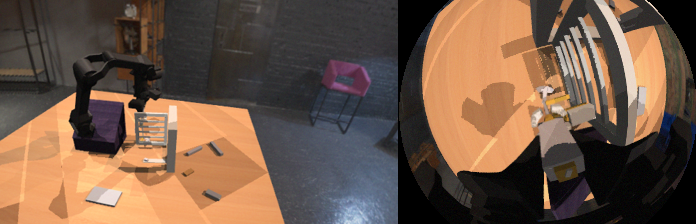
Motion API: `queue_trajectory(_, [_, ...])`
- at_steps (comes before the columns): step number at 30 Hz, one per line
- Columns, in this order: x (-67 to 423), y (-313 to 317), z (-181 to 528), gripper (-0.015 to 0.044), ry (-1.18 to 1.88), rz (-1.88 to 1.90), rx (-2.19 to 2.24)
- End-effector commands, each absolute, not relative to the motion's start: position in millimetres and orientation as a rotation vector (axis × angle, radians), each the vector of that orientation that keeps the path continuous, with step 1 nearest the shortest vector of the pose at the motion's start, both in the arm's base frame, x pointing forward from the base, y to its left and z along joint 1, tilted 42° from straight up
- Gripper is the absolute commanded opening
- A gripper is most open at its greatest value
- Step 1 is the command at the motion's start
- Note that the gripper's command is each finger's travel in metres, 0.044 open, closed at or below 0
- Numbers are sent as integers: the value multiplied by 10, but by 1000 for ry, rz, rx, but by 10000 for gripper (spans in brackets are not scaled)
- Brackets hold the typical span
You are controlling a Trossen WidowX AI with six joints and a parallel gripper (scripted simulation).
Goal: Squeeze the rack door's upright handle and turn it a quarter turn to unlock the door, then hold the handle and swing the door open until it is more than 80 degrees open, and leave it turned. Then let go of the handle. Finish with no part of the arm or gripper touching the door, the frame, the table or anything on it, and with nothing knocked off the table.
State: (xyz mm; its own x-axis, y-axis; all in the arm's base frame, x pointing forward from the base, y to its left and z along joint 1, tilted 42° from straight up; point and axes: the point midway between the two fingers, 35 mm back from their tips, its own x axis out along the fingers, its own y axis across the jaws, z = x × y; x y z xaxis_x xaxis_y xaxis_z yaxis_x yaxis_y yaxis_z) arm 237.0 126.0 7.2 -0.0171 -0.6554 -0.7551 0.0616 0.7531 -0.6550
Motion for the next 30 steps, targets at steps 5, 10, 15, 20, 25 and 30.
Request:
queue_trajectory(5, [2376,1277,63,19,1483,-625,-485])
queue_trajectory(10, [2376,1277,63,19,1483,-625,-485])
queue_trajectory(15, [2376,1277,63,150,1483,-625,-485])
queue_trajectory(20, [2376,1277,63,281,1483,-625,-485])
queue_trajectory(25, [2380,1300,85,290,1483,-625,-485])
queue_trajectory(30, [2387,1344,130,290,1484,-624,-485])
